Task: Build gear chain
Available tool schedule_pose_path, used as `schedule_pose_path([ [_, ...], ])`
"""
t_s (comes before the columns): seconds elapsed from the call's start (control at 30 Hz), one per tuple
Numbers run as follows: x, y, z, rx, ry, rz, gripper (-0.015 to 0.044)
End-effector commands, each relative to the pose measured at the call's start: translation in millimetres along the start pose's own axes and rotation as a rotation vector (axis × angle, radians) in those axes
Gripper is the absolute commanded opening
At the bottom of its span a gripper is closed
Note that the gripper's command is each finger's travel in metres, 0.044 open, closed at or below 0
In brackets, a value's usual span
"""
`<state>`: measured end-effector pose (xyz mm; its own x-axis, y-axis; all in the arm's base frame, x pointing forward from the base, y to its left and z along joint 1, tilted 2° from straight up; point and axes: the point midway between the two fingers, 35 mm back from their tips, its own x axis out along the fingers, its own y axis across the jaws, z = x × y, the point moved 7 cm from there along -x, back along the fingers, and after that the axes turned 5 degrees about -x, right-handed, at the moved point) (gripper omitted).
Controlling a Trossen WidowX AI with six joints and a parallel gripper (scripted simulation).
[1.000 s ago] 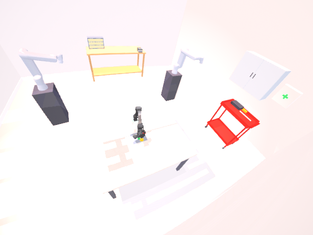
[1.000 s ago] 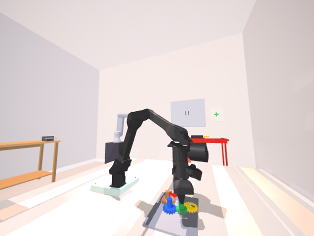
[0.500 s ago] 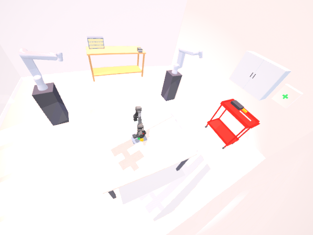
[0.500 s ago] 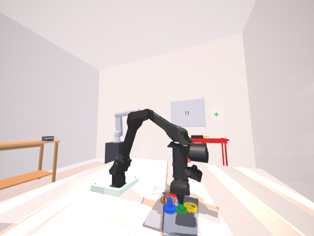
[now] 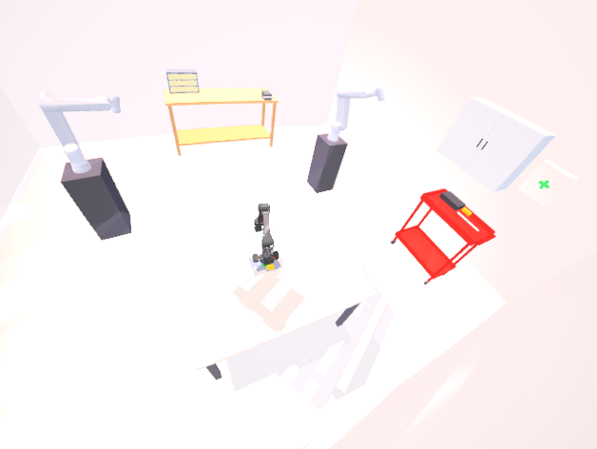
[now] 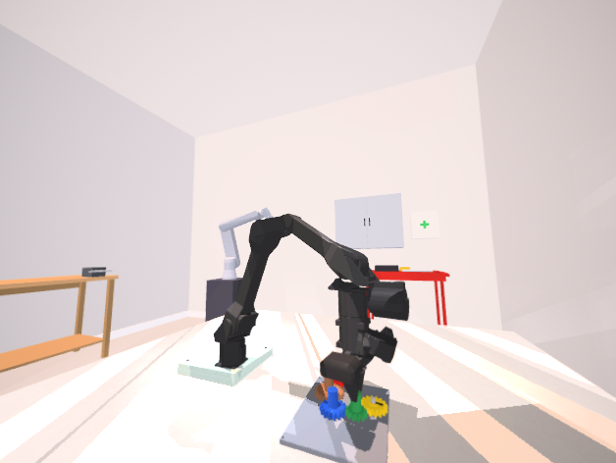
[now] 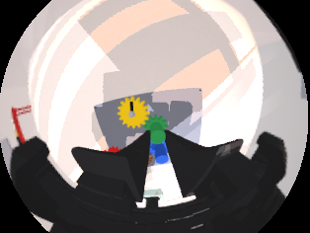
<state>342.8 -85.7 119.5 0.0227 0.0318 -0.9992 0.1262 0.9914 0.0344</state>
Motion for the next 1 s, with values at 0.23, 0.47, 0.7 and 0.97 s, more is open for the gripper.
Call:
schedule_pose_path([
  [0.23, 1.8, 0.9, -0.4, -0.178, 0.0, 0.0, 0.0],
  [0.47, 1.9, 0.4, -0.8, -0.371, 0.0, 0.0, 0.0],
  [0.7, 1.9, 0.6, 0.3, -0.488, 0.0, 0.0, 0.0],
  [0.97, 1.3, 0.9, -0.1, -0.411, 0.0, 0.0, 0.0105],
])
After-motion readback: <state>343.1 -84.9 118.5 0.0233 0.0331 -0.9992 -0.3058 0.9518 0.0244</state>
